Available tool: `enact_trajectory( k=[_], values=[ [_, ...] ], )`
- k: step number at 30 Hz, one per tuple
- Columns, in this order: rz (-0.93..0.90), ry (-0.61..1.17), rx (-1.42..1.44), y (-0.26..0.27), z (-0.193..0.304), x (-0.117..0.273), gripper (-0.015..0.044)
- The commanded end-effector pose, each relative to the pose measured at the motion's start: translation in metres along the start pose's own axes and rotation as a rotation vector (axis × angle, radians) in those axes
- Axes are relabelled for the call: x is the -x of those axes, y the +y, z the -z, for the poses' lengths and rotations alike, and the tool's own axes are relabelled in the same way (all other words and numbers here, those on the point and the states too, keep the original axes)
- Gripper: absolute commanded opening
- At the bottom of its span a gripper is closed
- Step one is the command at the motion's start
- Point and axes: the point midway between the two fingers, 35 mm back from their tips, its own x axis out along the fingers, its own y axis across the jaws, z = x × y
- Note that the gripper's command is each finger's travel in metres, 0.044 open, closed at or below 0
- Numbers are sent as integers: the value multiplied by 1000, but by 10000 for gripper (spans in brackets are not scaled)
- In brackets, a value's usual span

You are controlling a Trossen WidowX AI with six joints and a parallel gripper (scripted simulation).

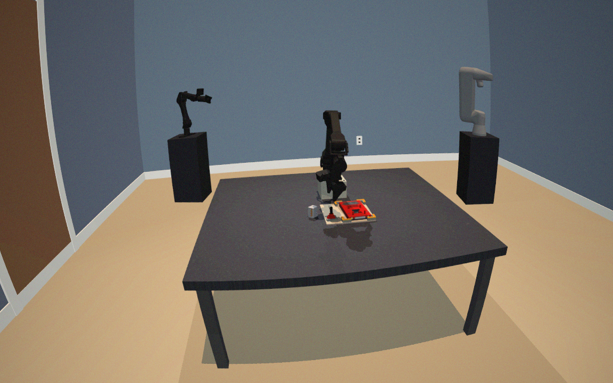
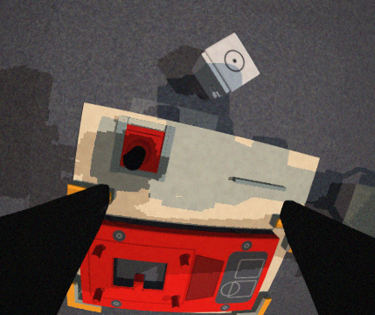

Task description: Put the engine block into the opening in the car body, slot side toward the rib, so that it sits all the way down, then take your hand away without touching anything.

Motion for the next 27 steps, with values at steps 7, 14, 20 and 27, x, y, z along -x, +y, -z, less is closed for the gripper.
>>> enact_trajectory(
  k=[7, 14, 20, 27],
  values=[
    [-29, 62, -335, 2, -2, 4, 440],
    [-38, 109, -567, 3, -3, 7, 440],
    [-39, 152, -765, 4, -5, 10, 440],
    [-37, 177, -878, 5, -5, 12, 440]
  ],
)
